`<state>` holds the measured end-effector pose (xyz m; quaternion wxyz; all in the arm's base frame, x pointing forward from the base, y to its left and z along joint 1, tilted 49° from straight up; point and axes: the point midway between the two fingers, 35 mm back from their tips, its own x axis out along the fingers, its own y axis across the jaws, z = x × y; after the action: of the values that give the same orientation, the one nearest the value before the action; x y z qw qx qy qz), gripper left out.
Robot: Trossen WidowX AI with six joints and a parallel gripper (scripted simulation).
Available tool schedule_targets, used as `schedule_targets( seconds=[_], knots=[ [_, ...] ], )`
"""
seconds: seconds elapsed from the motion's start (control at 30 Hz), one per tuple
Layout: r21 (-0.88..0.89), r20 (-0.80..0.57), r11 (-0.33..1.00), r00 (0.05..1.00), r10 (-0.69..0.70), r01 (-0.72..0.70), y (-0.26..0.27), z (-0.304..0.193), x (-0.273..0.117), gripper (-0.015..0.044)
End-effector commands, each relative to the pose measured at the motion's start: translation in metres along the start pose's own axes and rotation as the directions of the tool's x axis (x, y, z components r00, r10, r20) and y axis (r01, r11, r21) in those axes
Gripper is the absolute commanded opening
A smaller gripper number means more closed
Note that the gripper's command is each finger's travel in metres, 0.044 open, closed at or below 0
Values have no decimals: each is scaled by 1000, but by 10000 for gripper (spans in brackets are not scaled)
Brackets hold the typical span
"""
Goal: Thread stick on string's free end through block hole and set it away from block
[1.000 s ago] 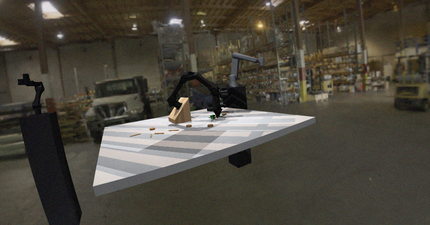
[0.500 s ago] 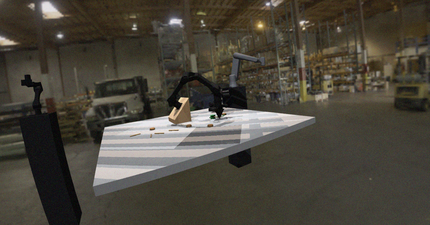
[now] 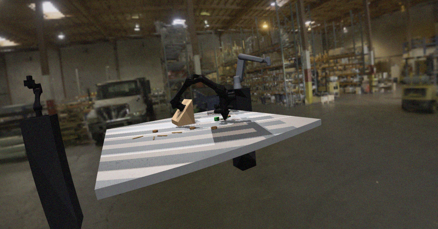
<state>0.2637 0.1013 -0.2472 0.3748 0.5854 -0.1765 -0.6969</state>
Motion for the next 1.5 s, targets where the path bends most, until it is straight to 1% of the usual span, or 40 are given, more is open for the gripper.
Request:
schedule_targets(
  seconds=[0.0, 0.57, 0.93, 1.2, 1.47],
  knots=[
    [-4, -4, 1000, 1000, 0, 0, -1, -6, -1, 0],
    [-5, -3, 1000, 1000, -3, 3, 6, -21, -1, 0],
    [3, -4, 1000, 1000, -6, 6, 2, -28, -4, 0],
    [3, -4, 1000, 1000, 19, -19, 2, -39, 10, 0],
    [3, -4, 1000, 1000, 19, -19, 2, -40, 10, 0]
  ],
)
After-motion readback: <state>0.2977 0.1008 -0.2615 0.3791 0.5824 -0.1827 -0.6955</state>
